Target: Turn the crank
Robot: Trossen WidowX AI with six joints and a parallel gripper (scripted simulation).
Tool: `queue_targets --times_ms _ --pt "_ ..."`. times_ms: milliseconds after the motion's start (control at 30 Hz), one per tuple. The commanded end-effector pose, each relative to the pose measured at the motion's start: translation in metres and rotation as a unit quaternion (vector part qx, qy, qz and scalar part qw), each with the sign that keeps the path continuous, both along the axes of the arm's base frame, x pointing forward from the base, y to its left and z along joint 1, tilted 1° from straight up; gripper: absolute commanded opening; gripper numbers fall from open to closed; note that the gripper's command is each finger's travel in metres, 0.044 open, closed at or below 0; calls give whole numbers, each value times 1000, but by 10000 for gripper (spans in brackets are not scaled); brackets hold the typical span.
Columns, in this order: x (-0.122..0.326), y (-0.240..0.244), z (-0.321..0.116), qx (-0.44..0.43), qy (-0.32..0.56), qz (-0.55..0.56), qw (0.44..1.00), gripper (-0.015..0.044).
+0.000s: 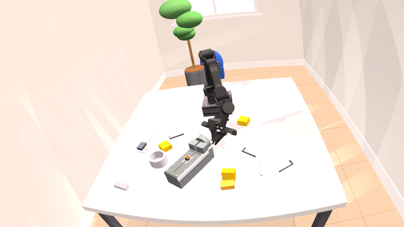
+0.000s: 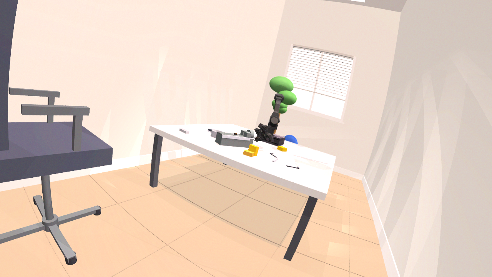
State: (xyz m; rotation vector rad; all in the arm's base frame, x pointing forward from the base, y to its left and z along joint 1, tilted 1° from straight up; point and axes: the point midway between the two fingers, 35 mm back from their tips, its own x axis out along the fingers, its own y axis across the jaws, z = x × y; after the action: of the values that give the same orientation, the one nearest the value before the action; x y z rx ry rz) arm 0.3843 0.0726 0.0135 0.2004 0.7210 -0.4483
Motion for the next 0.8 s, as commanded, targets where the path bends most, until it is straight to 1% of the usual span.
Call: queue_targets --times_ms 0,767 --pt "-1 -3 -7 1 6 1 1000 0" --pt "-5 -12 -17 0 7 1 1000 0"
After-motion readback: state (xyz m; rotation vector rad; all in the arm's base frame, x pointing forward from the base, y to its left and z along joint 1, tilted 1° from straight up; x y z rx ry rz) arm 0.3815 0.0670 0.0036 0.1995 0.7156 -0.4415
